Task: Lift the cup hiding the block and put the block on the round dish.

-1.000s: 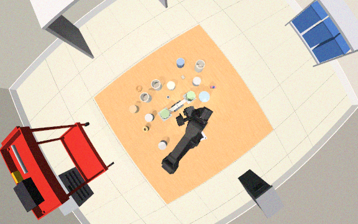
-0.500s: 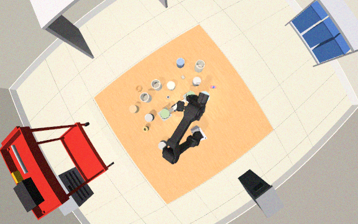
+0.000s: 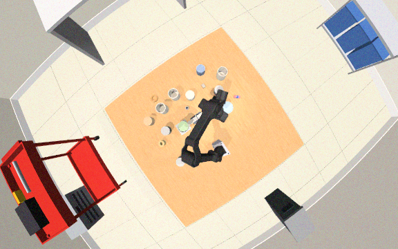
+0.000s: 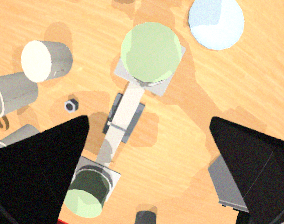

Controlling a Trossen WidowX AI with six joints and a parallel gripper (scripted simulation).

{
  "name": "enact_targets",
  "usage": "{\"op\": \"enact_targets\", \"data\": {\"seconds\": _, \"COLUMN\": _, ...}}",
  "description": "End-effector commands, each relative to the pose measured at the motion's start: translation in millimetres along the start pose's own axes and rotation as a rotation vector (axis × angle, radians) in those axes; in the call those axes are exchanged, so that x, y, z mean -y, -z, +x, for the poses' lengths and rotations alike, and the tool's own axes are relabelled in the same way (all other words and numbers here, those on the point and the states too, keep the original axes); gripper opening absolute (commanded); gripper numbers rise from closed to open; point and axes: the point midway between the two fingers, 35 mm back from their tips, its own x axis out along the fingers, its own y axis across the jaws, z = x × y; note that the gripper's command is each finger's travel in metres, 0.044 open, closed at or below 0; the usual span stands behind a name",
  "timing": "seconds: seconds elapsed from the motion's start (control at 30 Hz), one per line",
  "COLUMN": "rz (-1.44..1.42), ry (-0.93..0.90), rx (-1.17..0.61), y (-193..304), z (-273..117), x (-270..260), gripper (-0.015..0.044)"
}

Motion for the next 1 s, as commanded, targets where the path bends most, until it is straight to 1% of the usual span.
{"op": "enact_targets", "data": {"seconds": 0.0, "rz": 0.109, "ry": 0.045, "rx": -0.009, "y": -13, "z": 13, "x": -3, "gripper": 0.0440}}
{"op": "enact_targets", "data": {"seconds": 0.33, "rz": 0.389, "ry": 0.156, "rx": -0.013, "y": -42, "z": 51, "x": -8, "gripper": 0.0440}}
{"op": "enact_targets", "data": {"seconds": 0.53, "rz": 0.394, "ry": 0.158, "rx": -0.013, "y": -43, "z": 53, "x": -8, "gripper": 0.0440}}
{"op": "enact_targets", "data": {"seconds": 0.63, "rz": 0.394, "ry": 0.158, "rx": -0.013, "y": -42, "z": 65, "x": -6, "gripper": 0.0440}}
{"op": "enact_targets", "data": {"seconds": 0.97, "rz": 0.394, "ry": 0.158, "rx": -0.013, "y": -42, "z": 75, "x": -5, "gripper": 0.0440}}
